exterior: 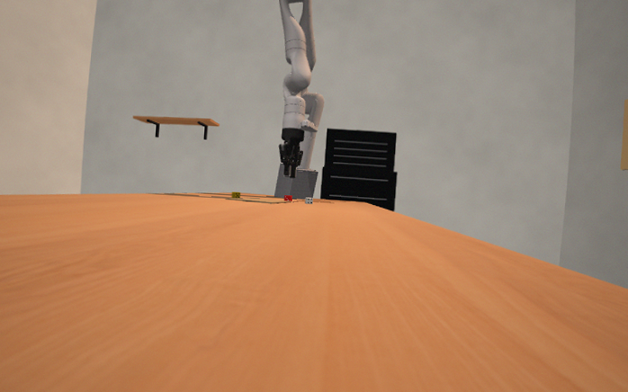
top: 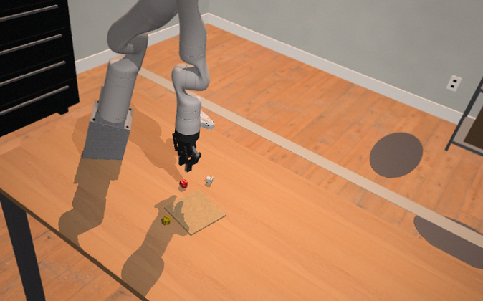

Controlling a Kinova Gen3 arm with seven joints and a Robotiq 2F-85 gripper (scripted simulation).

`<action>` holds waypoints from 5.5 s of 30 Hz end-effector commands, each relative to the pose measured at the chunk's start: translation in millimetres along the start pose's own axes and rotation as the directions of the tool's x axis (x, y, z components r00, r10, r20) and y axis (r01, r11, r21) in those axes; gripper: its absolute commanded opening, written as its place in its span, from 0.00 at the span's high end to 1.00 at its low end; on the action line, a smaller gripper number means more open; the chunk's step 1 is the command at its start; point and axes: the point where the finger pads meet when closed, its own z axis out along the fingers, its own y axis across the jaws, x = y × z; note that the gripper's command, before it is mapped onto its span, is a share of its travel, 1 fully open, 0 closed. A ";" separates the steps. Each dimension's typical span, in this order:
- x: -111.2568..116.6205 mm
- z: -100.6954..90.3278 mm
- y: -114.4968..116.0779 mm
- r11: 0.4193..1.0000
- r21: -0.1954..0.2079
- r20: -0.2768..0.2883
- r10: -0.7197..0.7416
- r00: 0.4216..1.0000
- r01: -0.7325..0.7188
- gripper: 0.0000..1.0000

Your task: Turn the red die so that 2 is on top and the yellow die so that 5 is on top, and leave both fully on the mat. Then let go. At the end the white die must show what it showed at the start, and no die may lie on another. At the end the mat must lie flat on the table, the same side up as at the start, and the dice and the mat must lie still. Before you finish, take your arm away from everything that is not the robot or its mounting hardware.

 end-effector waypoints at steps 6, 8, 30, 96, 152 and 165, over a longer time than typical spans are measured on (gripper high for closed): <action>-0.2 2.9 -0.1 1.000 0.000 0.000 0.001 1.000 -0.001 0.65; -0.2 3.6 -0.1 1.000 0.000 0.000 0.001 1.000 -0.001 0.65; -0.3 30.9 -0.5 1.000 0.000 0.000 0.001 1.000 -0.001 0.65; -0.4 52.2 -0.9 1.000 0.000 0.000 0.001 1.000 -0.001 0.65; -0.4 76.0 -0.9 1.000 0.000 0.000 0.001 1.000 -0.001 0.65; -0.4 76.0 -0.9 1.000 0.000 0.000 0.001 1.000 -0.001 0.85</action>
